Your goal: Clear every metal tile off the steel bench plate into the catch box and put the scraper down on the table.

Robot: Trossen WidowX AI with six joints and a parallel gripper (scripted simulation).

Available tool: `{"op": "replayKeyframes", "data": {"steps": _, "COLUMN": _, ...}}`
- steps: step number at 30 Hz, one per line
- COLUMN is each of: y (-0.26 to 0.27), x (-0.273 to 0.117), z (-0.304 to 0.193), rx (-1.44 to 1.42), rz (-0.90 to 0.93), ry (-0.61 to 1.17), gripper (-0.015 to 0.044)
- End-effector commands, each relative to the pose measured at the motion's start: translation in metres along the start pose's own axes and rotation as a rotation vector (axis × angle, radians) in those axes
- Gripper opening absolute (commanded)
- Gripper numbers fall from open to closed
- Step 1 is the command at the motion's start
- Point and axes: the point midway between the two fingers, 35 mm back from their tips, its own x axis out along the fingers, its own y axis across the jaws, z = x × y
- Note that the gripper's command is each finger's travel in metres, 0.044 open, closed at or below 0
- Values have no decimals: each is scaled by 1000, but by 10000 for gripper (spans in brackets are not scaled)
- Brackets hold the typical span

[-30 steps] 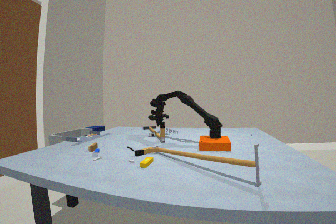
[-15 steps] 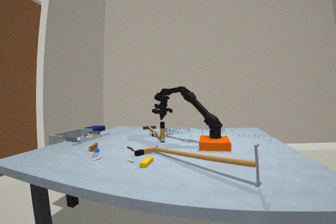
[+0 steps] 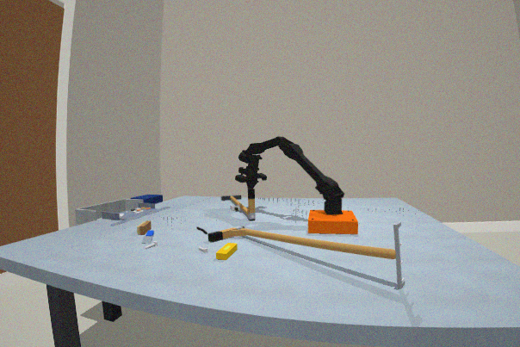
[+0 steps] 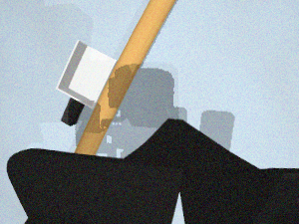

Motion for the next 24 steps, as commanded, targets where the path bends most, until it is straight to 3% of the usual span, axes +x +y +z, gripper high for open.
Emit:
{"op": "replayKeyframes", "data": {"steps": 1, "y": 0, "x": 15, "z": -4, "rx": -14, "rz": 5, "ry": 13, "gripper": 0}}
{"op": "replayKeyframes", "data": {"steps": 24, "y": -1, "x": 73, "z": -23, "rx": -57, "rz": 16, "ry": 44, "gripper": 0}}
